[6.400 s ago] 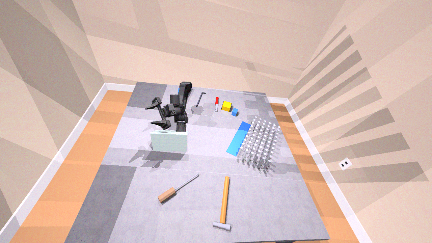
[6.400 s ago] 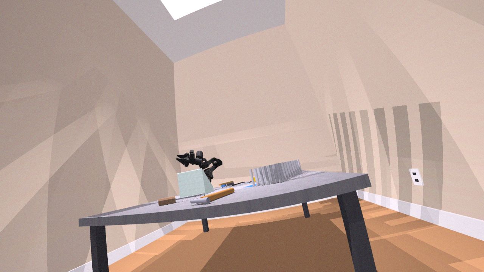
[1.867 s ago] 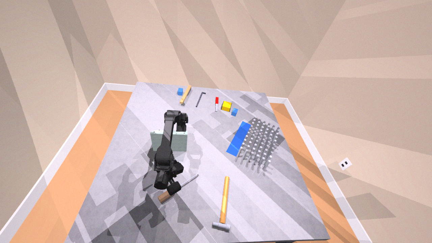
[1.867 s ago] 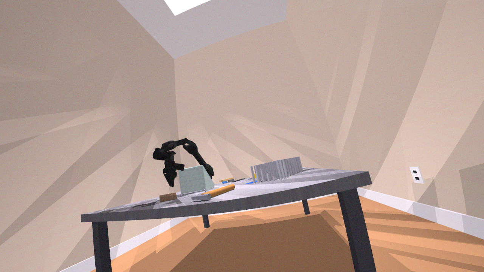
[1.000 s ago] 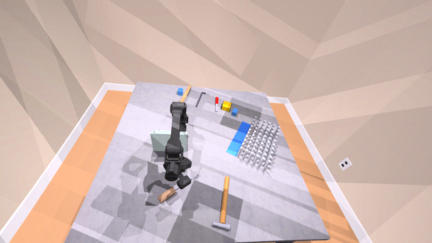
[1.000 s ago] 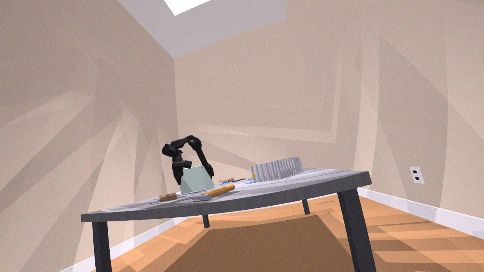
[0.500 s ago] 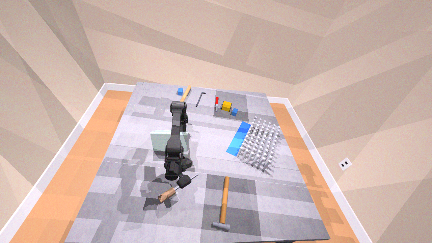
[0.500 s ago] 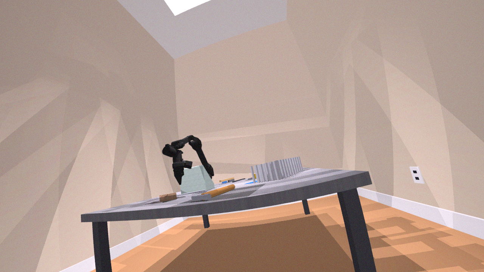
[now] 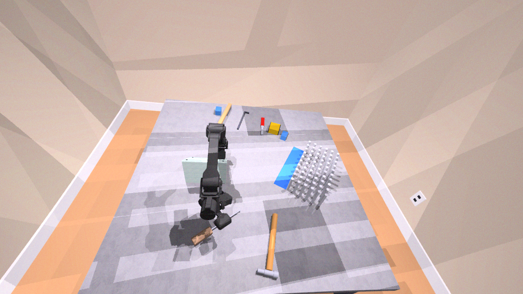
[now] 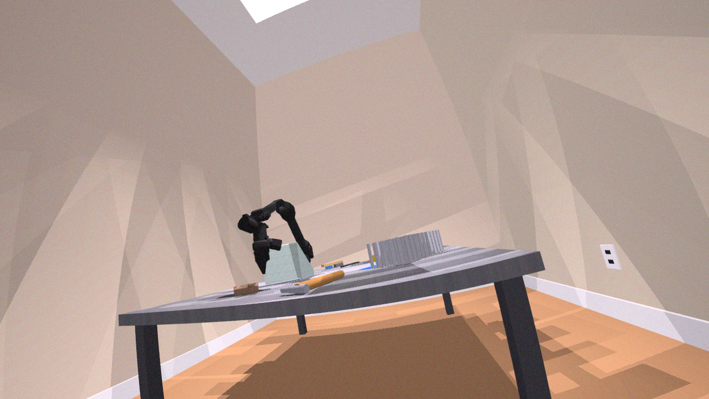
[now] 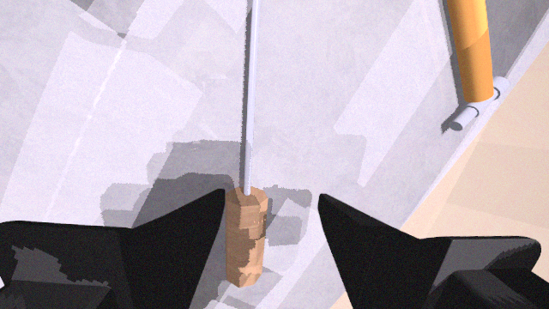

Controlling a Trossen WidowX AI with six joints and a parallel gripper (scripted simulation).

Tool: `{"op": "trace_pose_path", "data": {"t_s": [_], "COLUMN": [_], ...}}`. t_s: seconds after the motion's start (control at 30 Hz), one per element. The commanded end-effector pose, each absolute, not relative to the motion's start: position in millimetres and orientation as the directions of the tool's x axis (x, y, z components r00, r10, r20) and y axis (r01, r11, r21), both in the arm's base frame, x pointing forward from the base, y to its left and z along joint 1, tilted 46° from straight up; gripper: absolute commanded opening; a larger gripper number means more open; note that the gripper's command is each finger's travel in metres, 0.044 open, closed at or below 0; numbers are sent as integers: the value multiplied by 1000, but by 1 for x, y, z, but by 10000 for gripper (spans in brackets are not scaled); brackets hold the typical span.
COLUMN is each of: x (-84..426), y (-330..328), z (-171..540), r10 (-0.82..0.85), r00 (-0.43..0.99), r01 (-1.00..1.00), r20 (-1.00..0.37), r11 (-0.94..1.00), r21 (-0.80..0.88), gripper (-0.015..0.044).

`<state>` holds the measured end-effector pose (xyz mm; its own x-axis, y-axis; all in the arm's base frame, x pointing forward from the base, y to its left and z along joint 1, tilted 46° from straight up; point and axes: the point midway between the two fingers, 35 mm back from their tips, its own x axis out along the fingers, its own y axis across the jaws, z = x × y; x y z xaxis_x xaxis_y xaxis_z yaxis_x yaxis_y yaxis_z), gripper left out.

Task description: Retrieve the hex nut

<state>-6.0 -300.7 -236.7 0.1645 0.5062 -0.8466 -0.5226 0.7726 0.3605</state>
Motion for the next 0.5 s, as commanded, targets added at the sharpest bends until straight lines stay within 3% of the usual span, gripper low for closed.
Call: {"op": "trace_pose_path", "data": {"t_s": [0.0,0.47], "x": [-5,-5], "y": [-290,-274], "z": [-244,-261], "r10": [519,519], "r00": [170,170], "r01": [-519,-519], "r20": [-838,-838], "r11": [770,769], "r21": [372,372], "gripper": [280,280]}}
